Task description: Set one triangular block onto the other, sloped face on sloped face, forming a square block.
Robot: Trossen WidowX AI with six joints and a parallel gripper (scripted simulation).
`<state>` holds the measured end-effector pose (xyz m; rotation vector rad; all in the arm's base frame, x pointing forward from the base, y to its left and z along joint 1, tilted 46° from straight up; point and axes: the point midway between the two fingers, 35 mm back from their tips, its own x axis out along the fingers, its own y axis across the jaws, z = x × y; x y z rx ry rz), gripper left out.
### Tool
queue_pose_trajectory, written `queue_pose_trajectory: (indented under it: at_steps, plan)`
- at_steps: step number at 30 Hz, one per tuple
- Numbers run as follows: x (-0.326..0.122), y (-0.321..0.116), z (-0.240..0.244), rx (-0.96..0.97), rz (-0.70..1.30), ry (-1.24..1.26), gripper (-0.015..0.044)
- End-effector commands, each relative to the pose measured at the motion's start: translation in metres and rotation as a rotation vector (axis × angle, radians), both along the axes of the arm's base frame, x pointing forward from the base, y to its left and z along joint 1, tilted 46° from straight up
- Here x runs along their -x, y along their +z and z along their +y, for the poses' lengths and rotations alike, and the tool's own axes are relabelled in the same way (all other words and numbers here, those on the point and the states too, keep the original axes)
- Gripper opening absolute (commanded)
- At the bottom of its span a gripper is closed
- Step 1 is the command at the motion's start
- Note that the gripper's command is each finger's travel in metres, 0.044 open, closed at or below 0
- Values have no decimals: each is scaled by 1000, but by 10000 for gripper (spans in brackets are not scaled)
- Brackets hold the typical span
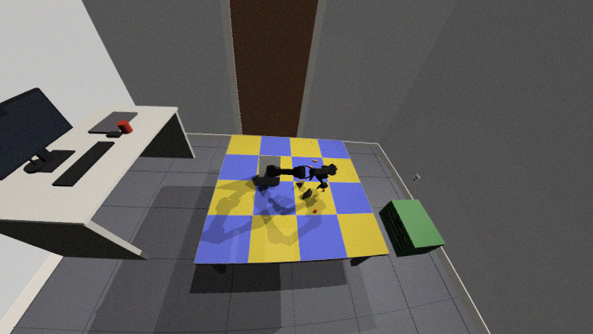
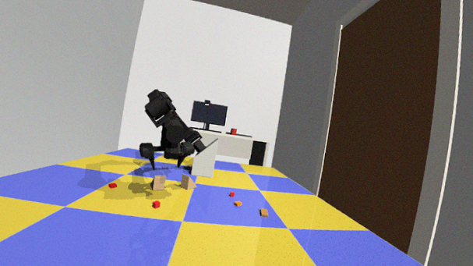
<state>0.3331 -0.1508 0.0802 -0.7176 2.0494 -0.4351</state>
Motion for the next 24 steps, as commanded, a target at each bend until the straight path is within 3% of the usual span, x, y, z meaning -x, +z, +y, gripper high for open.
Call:
queue_pose_trajectory:
  at_steps: [1,24]
  plan:
    - [-2,5,0,126,11,38,440]
    - [8,-8,-20,135,26,16,440]
